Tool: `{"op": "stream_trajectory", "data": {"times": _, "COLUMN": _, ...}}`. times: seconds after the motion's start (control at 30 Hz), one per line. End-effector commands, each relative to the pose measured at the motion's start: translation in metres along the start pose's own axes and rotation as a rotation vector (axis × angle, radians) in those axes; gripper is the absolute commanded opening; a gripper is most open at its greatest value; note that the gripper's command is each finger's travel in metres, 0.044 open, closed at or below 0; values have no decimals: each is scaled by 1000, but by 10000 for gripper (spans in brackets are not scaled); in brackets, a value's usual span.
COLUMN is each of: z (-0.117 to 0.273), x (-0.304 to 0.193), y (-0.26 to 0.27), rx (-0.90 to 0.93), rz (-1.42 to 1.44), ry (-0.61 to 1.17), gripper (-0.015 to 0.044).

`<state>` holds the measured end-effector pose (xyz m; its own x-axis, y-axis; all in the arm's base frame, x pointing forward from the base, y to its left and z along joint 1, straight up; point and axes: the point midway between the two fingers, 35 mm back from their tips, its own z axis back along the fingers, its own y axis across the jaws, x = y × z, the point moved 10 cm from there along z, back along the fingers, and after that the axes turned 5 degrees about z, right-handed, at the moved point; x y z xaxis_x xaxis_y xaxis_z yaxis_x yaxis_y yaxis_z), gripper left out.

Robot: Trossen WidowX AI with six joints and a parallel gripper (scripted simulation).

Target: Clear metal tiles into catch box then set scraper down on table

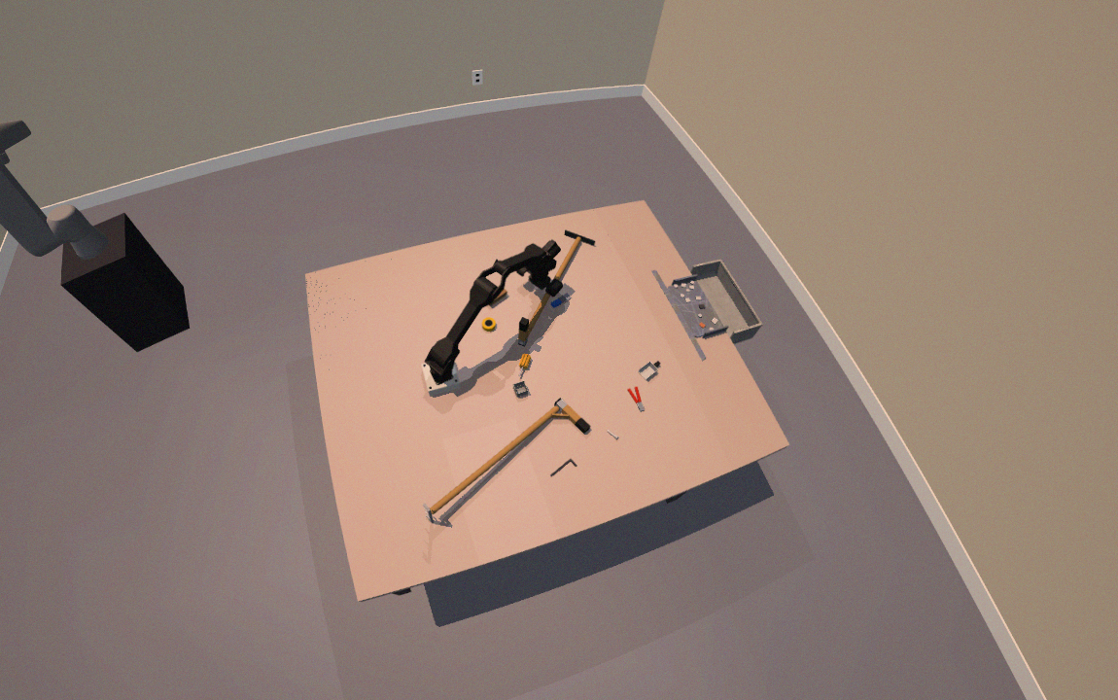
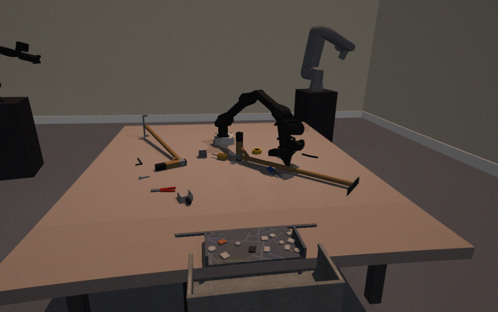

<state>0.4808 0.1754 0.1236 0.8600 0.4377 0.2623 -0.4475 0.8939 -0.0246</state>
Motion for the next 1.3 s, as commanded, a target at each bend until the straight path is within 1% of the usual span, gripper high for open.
{"op": "stream_trajectory", "data": {"times": 0.0, "z": 1, "x": 2, "y": -4, "rx": 1, "rz": 4, "ry": -7, "gripper": 0}}
{"op": "stream_trajectory", "data": {"times": 1.27, "z": -1, "x": 7, "y": -40, "rx": -7, "rz": 6, "ry": -25, "gripper": 0}}
